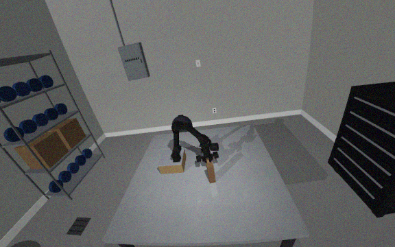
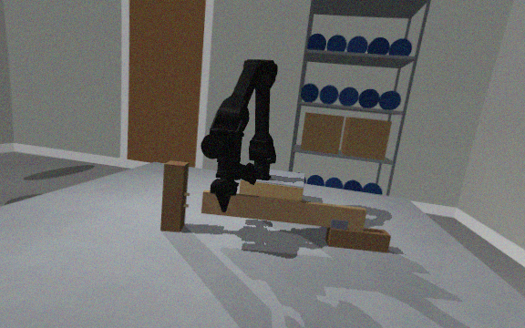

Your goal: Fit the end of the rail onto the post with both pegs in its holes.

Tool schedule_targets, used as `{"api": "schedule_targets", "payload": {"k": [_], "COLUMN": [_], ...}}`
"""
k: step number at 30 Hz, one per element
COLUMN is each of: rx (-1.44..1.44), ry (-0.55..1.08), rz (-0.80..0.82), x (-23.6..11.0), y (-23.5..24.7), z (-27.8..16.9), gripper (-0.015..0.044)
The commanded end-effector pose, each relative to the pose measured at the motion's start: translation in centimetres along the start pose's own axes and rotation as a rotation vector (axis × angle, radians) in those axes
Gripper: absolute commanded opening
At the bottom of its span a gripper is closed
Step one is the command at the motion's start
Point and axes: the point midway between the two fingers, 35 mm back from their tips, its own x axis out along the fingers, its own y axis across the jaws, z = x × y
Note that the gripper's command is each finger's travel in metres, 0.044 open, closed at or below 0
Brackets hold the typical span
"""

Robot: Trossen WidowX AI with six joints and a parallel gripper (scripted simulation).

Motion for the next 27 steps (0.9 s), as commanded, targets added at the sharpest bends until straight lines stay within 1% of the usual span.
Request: {"api": "schedule_targets", "payload": {"k": [1,27], "rx": [0.000,0.000], "ry": [0.001,0.001], "rz": [-0.004,-0.004], "x": [0.10,-0.22], "y": [-0.08,-0.06], "z": [-0.02,-0.02], "gripper": [0.0000,0.0000]}}
